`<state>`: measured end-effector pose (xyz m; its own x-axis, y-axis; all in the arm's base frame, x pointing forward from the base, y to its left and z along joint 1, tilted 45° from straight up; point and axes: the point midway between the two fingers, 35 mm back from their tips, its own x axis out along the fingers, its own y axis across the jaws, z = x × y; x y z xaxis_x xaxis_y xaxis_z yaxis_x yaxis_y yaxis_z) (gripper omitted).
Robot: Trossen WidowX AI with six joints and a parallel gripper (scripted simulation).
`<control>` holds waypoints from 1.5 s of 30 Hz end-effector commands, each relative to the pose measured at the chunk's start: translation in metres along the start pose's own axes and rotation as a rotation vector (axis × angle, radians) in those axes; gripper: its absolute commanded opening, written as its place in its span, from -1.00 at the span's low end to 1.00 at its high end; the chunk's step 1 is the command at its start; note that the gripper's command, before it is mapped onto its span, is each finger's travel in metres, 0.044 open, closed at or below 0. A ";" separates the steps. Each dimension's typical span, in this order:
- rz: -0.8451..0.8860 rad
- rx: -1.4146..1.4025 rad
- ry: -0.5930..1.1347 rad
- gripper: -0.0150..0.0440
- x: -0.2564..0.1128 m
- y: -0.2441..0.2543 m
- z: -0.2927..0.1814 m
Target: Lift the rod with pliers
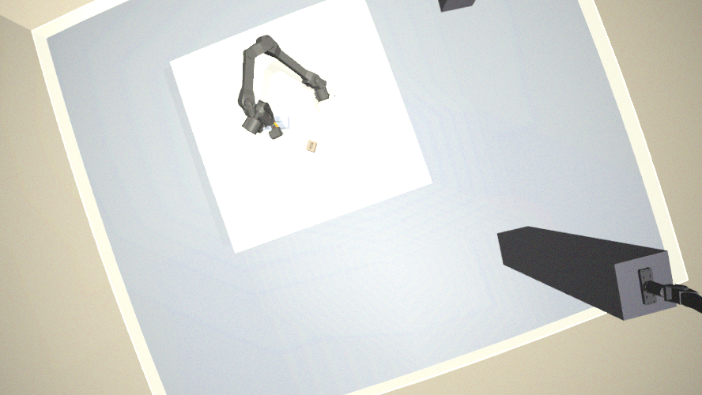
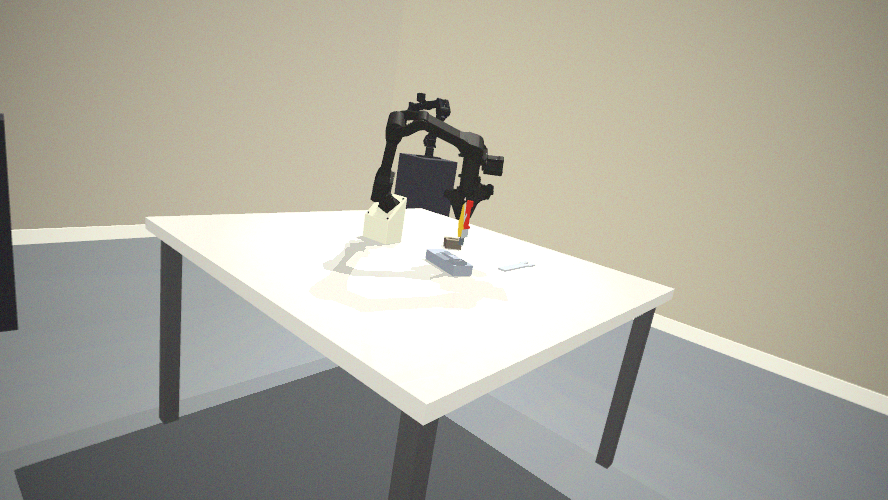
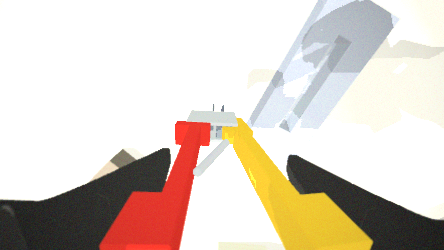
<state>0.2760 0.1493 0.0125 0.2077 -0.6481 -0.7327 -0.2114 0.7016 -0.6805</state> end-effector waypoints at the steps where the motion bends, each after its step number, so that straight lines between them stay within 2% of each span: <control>1: -0.004 0.046 -0.002 0.61 -0.001 -0.010 0.004; 38: -0.046 0.398 0.002 0.61 0.006 -0.092 0.024; 45: -0.048 0.405 0.002 0.61 0.008 -0.094 0.024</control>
<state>0.3200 0.0872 0.0703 0.2046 -0.6811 -0.7030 0.1834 0.7321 -0.6560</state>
